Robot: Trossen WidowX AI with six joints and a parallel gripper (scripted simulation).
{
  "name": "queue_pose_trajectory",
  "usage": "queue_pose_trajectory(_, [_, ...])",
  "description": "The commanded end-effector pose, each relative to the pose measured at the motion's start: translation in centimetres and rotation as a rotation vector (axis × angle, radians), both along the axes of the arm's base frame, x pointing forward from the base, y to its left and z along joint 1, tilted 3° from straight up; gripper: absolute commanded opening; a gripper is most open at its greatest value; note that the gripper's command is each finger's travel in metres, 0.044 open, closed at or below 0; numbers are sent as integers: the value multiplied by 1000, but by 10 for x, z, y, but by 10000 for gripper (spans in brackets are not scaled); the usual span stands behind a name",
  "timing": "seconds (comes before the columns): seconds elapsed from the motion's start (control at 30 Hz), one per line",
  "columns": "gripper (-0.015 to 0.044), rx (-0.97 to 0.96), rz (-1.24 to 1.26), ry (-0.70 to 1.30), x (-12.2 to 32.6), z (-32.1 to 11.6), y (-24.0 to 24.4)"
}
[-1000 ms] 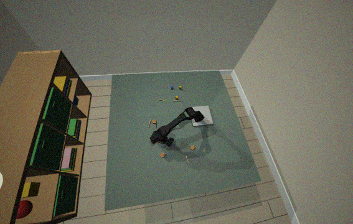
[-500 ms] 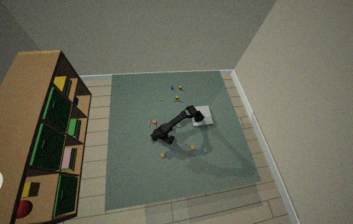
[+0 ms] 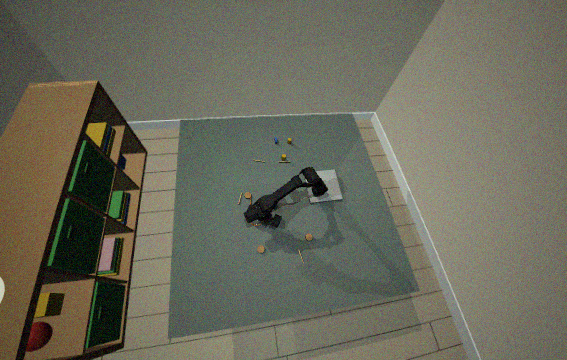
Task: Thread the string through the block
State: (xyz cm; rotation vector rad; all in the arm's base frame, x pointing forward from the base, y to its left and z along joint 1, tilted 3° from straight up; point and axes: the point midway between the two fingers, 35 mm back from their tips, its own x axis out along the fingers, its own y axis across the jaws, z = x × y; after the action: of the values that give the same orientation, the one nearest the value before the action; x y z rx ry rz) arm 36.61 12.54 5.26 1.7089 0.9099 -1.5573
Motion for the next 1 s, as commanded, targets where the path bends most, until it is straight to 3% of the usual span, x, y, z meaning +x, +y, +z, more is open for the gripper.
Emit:
queue_pose_trajectory(0.0, [0, 5, 3, -1, -3, 0, -3])
queue_pose_trajectory(0.97, [0, 9, 3, -3, -25, -5, -29])
